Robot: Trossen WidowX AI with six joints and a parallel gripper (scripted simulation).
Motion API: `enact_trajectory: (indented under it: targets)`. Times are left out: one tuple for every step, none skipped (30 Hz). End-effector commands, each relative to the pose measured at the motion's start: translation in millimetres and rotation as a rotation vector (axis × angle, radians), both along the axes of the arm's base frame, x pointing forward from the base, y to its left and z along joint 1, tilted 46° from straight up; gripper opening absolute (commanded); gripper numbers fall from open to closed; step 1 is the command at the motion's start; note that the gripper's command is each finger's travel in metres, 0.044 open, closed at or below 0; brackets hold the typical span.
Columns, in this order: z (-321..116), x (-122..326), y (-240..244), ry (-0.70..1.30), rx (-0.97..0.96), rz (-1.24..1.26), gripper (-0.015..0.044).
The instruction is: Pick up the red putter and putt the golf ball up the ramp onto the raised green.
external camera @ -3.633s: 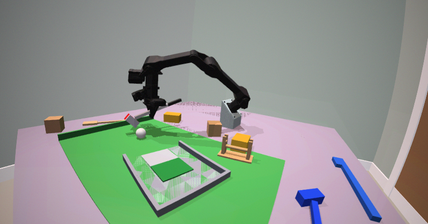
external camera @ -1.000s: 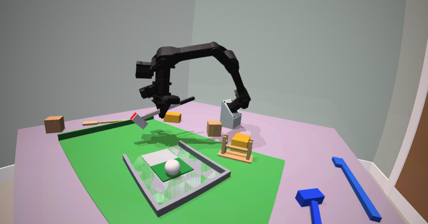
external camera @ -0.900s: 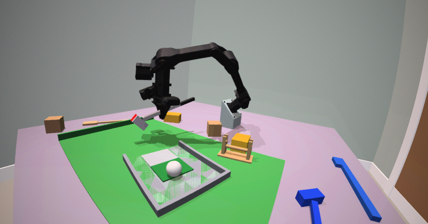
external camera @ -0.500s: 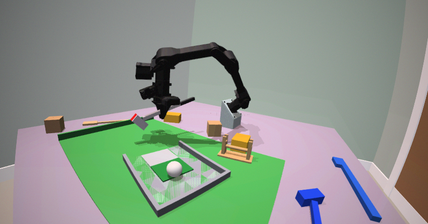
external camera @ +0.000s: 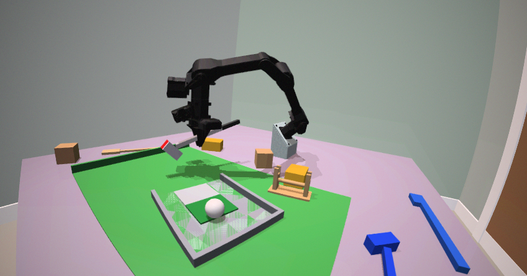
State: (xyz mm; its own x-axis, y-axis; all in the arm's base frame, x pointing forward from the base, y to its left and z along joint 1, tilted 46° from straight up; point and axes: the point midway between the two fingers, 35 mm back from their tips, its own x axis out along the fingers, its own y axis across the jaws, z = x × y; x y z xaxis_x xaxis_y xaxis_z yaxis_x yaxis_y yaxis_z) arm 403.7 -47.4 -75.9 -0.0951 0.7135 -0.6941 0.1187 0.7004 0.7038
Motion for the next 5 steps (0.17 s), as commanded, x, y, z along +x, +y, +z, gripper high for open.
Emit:
enact_trajectory:
  targets:
    - [0.1, 0.2, -1.4, -0.001, -0.001, -0.005, 0.0]
    - [0.1, 0.2, -1.4, -0.001, -0.001, -0.005, 0.0]
    - [0.1, 0.2, -1.4, -0.001, -0.001, -0.005, 0.0]
    - [0.1, 0.2, -1.4, -0.001, -0.001, -0.005, 0.0]
    - [0.1, 0.2, -1.4, -0.001, -0.001, -0.005, 0.0]
